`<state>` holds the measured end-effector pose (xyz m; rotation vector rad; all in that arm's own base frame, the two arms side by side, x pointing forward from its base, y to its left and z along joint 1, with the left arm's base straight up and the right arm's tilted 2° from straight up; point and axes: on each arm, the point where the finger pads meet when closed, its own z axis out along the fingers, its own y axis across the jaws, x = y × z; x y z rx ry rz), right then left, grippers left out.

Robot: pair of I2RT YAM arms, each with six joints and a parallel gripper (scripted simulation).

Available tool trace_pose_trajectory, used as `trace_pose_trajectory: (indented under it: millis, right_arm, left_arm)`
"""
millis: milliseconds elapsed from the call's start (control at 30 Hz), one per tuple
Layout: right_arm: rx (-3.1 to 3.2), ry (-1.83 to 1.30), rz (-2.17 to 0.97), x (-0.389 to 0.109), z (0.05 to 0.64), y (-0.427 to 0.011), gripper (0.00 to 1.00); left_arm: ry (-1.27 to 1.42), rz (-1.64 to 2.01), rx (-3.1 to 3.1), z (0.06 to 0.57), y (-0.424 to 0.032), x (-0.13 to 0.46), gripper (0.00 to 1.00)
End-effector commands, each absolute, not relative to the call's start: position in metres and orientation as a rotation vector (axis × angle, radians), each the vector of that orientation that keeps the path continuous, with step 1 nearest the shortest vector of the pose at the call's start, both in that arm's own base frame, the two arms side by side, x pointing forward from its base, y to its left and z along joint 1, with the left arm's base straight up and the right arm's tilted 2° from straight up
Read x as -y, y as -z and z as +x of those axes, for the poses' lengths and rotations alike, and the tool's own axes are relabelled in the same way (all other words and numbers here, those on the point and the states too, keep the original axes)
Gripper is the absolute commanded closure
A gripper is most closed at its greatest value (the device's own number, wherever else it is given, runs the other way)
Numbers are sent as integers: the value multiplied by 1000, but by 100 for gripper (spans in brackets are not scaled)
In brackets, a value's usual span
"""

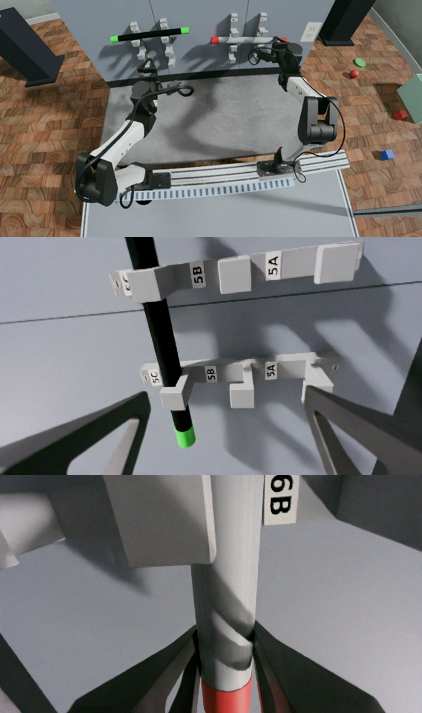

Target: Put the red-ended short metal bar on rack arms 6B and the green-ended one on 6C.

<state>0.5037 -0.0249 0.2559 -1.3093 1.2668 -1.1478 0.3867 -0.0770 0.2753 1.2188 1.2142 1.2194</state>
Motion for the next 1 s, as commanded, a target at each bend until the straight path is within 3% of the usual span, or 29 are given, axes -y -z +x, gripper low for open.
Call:
trace_pose_trajectory:
  millis: [0, 967]
  right_arm:
    - [-1233, 1170, -1235, 25, 505, -273, 100]
    - [-1233, 1170, -1235, 25, 505, -262, 100]
  left_arm:
    - [-1209, 1208, -1210, 382, -278, 76, 0]
    - [-1209, 1208, -1210, 382, -278, 76, 0]
